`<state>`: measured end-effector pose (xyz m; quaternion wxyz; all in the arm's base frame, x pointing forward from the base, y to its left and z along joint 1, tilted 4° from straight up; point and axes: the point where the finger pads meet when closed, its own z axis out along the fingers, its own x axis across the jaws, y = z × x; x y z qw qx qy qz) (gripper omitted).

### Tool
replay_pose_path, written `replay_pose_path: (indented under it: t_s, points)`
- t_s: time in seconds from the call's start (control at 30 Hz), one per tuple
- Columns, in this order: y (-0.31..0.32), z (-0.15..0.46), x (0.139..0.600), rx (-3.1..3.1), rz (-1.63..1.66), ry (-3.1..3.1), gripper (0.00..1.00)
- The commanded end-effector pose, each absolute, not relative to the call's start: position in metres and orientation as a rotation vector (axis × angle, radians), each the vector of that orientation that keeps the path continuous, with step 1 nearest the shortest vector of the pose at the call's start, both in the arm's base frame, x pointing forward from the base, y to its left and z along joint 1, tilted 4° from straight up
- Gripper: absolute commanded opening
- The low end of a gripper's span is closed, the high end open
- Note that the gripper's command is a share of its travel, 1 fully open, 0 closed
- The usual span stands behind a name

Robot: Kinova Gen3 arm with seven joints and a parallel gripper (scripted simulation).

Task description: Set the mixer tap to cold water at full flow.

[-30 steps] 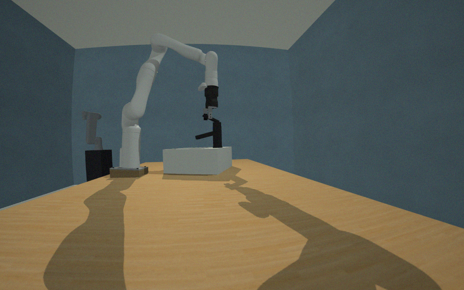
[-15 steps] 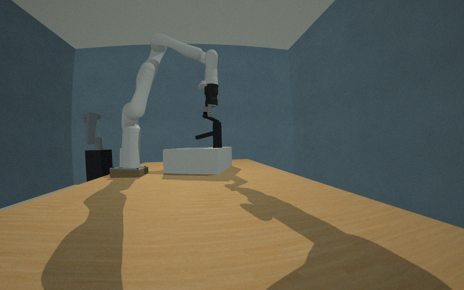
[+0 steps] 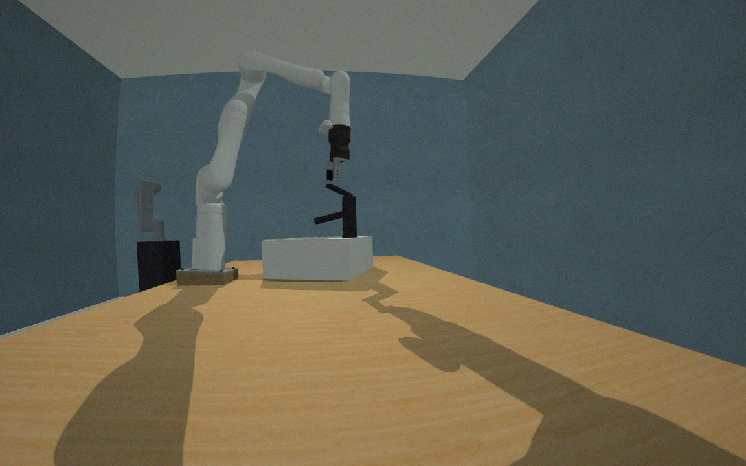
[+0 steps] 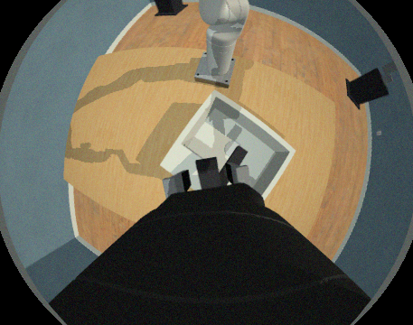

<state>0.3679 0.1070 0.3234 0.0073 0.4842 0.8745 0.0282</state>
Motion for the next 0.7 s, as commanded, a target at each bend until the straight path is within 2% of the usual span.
replay_pose_path:
  t_s: [0.0,0.6,0.63,0.67]
  points:
    - [0.108,0.333,0.37,1.509,0.103,2.73,1.0]
    - [0.107,0.35,0.369,1.509,0.103,2.73,1.0]
    - [0.107,0.35,0.369,1.509,0.103,2.73,0.0]
    - [0.107,0.35,0.369,1.509,0.103,2.73,0.0]
